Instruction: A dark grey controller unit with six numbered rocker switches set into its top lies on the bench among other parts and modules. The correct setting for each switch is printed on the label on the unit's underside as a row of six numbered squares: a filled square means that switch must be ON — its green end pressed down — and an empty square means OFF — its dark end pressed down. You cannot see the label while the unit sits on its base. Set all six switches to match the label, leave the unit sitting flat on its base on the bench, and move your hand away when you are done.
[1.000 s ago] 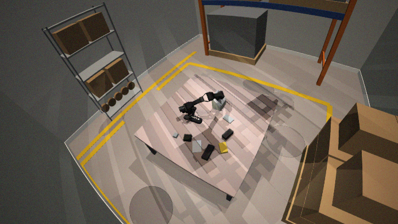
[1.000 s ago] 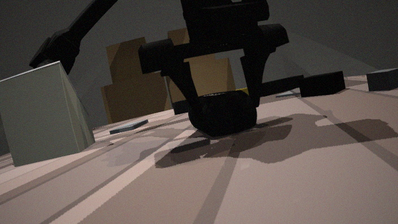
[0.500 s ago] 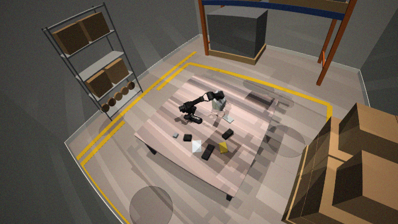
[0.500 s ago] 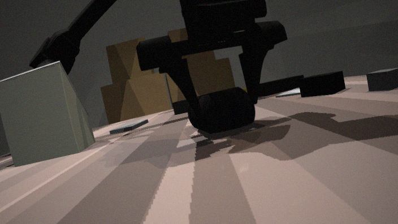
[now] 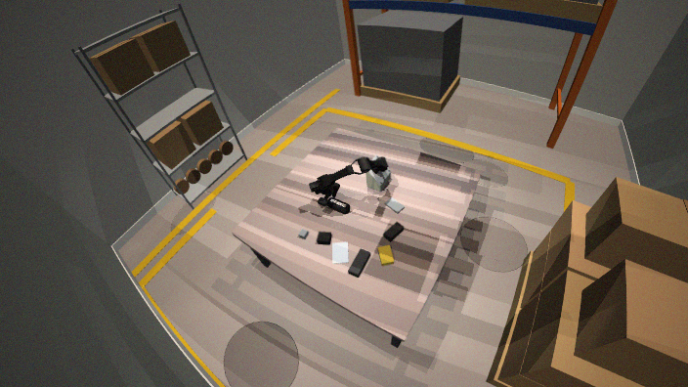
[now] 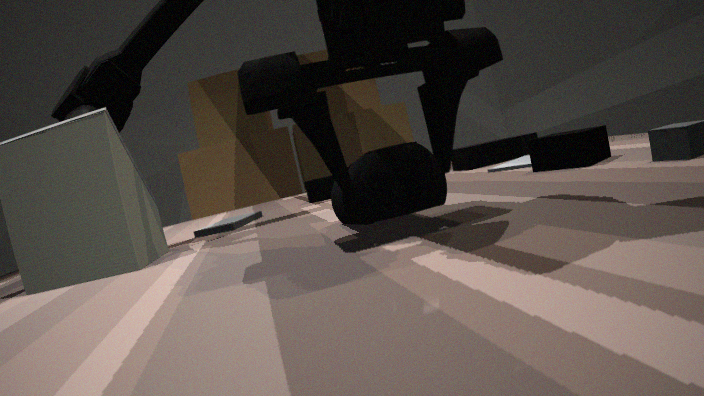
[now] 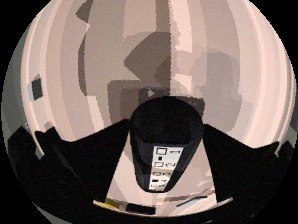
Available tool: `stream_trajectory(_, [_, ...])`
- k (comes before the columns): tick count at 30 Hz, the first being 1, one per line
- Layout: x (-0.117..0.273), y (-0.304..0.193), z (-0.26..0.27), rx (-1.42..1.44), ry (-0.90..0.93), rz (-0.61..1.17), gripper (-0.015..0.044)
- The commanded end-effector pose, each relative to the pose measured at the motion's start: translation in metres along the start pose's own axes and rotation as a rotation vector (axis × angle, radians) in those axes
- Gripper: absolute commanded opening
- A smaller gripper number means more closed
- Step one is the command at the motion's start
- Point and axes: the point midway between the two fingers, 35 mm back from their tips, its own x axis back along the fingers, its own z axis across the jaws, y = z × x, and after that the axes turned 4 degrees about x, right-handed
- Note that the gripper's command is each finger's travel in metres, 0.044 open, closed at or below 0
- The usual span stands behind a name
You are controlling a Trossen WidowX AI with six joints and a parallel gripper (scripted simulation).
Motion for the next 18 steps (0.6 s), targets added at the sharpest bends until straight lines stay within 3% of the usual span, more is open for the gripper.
stream_trajectory(1, [0.005, -0.002, 0.001, 0.006, 0.002, -0.002, 0.0336])
stream_trajectory(18, [0.018, -0.008, 0.002, 0.006, 0.002, -0.002, 0.0336])
